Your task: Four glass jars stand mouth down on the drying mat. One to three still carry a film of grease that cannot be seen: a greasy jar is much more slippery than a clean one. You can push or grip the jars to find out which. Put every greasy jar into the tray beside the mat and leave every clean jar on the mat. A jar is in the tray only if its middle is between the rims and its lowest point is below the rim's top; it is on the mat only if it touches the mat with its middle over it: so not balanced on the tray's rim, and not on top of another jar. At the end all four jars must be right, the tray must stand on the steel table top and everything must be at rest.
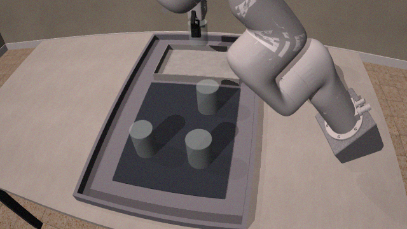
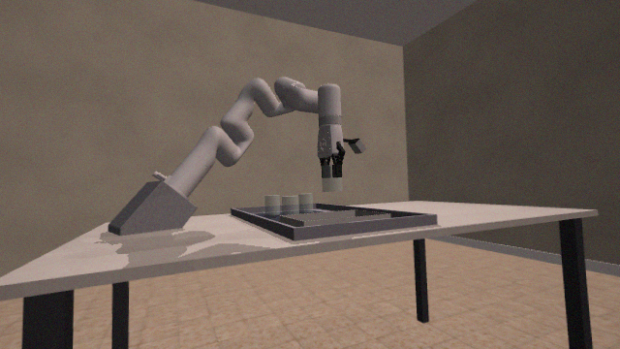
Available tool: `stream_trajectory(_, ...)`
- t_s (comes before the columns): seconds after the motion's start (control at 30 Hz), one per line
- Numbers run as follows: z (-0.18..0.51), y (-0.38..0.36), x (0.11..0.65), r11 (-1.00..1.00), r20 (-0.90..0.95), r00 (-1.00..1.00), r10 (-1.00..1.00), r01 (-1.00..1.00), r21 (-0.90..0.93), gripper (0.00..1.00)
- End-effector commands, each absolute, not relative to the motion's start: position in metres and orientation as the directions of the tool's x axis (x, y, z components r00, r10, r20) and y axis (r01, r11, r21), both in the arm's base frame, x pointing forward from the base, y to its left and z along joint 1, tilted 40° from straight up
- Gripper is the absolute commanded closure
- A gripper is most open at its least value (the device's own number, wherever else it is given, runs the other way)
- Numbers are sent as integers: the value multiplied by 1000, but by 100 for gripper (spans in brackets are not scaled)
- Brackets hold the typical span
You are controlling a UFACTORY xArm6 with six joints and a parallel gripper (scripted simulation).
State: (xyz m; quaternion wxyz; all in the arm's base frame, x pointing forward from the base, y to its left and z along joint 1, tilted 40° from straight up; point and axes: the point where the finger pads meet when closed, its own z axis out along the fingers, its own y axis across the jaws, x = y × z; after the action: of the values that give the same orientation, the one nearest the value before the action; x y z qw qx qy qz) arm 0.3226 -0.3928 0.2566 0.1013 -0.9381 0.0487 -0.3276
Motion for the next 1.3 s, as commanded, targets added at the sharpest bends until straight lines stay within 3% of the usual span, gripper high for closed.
stream_trajectory(0.0,253,-393,327,-976,607,779,-156,-26,-217,100)
stream_trajectory(1.27,196,-382,374,-976,607,779,-156,-26,-217,100)
